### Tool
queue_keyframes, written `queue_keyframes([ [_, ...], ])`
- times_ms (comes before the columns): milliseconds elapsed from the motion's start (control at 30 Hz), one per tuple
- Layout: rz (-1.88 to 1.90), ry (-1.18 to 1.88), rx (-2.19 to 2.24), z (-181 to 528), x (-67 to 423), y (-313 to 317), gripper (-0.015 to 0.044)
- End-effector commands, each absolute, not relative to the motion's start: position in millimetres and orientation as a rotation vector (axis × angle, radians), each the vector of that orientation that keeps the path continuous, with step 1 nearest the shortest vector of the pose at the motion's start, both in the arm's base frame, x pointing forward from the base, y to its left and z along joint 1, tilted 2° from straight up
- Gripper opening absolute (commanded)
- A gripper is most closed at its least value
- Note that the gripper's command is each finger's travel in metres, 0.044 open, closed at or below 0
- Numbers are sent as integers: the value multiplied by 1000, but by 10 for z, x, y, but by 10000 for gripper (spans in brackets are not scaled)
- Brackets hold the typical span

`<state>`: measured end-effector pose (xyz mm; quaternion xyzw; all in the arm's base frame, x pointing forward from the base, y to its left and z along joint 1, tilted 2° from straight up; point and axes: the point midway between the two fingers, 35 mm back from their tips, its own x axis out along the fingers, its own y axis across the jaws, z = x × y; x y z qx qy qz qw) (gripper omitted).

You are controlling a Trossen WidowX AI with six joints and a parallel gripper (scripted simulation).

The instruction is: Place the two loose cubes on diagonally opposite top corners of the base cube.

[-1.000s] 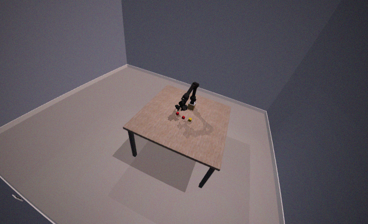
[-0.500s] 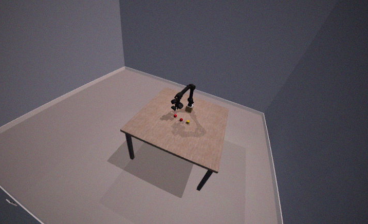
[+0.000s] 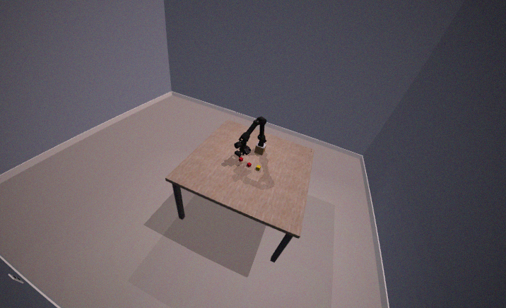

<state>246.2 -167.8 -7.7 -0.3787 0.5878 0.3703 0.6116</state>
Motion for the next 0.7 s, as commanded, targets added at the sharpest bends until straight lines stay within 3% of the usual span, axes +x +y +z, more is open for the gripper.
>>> queue_keyframes([
  [0,867,1357,-866,-194,2448,-1658,265],
  [667,867,1357,-866,-464,2456,-1653,265],
])
